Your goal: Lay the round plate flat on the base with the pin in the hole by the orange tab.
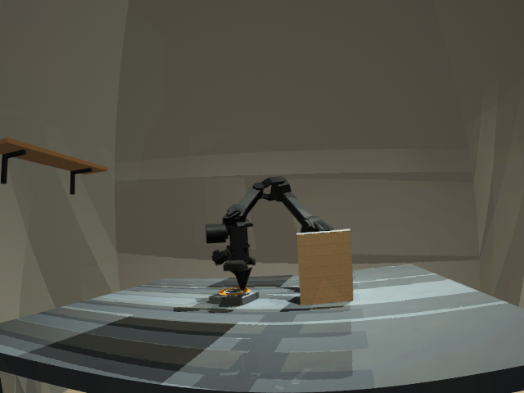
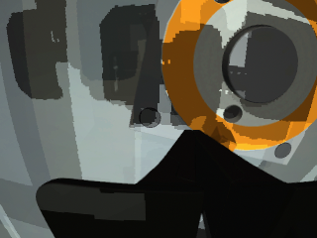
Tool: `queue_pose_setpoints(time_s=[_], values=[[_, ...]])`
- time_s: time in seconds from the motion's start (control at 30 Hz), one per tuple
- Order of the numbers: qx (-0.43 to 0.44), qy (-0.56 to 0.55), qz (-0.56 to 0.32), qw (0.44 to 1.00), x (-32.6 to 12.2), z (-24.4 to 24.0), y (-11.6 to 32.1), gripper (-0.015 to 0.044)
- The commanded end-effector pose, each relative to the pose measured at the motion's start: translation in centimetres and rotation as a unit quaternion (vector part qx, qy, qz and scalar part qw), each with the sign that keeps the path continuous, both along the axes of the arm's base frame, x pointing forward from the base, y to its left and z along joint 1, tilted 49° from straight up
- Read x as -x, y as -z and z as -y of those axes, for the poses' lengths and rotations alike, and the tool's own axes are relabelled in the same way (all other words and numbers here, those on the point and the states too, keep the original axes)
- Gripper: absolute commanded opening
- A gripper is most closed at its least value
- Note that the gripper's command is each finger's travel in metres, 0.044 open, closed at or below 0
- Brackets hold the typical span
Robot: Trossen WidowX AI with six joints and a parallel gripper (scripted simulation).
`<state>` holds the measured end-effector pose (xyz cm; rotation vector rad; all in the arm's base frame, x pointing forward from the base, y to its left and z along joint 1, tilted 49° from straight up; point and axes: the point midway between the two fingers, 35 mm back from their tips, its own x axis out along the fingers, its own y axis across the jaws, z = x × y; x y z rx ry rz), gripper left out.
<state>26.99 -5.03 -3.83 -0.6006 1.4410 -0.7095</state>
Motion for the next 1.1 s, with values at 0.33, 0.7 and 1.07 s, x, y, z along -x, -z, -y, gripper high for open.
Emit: queue_pose_setpoints(time_s=[0.33,0.7,1.07], values=[[0.002,-0.004,-0.001,1.000,0.8,0.9,-0.6,0.0000],[0.003,-0.004,-0.001,1.000,1.4,1.7,-1.3,0.0000],[0.003,-0.004,-0.001,1.000,1.7,2.6,-2.3,0.0000]])
